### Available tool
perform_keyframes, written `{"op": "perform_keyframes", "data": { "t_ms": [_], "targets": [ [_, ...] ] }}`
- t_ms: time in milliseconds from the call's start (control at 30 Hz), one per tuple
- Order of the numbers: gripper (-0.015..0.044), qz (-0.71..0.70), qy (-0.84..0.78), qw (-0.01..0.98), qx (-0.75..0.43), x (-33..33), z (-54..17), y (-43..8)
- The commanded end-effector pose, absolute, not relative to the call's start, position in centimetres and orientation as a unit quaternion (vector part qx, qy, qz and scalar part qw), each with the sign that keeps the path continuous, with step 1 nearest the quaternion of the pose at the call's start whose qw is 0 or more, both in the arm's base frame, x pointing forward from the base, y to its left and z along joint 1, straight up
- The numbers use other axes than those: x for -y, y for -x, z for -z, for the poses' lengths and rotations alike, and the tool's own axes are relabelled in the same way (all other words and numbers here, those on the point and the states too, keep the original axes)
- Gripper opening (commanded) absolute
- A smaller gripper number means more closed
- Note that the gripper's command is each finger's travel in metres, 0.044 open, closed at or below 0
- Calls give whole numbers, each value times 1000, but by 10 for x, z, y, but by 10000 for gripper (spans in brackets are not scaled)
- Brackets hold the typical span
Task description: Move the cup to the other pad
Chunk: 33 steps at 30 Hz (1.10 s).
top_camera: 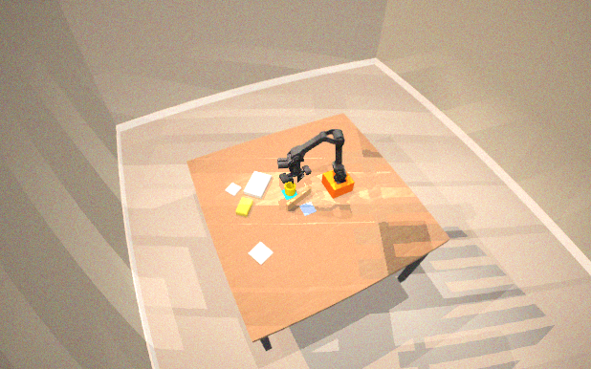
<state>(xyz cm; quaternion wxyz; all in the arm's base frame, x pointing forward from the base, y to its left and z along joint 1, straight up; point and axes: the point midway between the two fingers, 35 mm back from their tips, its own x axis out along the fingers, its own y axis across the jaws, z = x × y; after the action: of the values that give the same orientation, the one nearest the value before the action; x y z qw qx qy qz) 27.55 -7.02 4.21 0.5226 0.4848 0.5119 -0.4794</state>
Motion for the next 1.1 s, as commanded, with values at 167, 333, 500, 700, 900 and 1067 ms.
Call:
{"op": "perform_keyframes", "data": {
  "t_ms": [167,333,500,700,900,1067],
  "targets": [
    [278,479,-485,523,-512,70,-43,-275],
    [409,479,-485,523,-512,70,-45,-276],
    [440,478,-485,524,-511,71,-62,-276],
    [440,476,-486,525,-511,70,-91,-274],
    [440,476,-486,526,-511,70,-107,-272],
    [440,479,-486,524,-510,70,-103,-272]
  ]
}}
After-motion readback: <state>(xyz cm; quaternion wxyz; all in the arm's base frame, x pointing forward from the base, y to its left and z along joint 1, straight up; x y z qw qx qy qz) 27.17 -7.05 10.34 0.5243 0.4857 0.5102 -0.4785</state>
